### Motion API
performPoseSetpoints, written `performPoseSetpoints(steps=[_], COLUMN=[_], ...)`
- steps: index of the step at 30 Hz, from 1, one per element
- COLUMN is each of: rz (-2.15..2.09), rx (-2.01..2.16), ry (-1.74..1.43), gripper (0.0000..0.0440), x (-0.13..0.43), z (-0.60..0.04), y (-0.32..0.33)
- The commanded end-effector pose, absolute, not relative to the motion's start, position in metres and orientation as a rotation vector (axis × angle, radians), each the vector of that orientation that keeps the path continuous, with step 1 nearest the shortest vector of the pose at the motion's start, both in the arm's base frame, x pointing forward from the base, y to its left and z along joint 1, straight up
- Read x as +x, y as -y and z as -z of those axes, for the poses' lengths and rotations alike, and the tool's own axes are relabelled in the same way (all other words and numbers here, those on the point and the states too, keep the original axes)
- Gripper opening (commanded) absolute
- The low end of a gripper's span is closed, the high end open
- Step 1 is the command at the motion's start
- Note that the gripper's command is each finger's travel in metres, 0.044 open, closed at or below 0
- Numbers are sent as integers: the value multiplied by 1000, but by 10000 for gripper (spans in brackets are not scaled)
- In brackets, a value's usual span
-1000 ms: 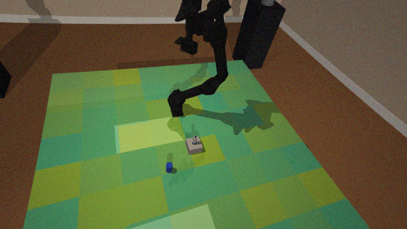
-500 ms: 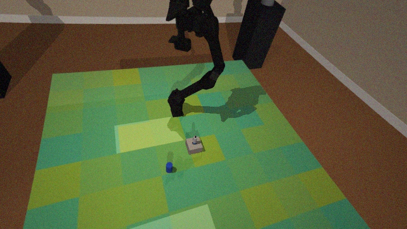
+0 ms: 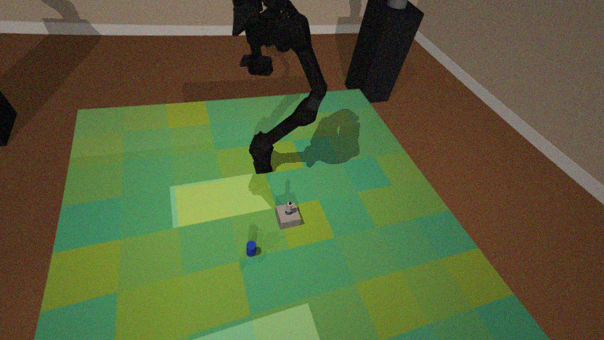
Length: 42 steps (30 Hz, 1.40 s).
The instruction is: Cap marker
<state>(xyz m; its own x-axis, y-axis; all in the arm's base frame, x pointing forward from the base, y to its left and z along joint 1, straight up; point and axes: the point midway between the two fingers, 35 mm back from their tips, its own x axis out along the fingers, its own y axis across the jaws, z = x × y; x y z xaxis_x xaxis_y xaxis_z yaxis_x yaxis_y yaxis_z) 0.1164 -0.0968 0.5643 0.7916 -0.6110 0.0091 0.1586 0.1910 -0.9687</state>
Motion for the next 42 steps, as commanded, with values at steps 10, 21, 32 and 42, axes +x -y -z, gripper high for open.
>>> performPoseSetpoints(steps=[10,21,32,42], rz=[475,388,294,201], rx=[-1216,-1166,-1119,-1077], ry=[-385,-361,-351,-352], gripper=[317,314,313,312], x=[110,112,120,131], z=[-550,-533,-514,-493], y=[124,146,167,185])
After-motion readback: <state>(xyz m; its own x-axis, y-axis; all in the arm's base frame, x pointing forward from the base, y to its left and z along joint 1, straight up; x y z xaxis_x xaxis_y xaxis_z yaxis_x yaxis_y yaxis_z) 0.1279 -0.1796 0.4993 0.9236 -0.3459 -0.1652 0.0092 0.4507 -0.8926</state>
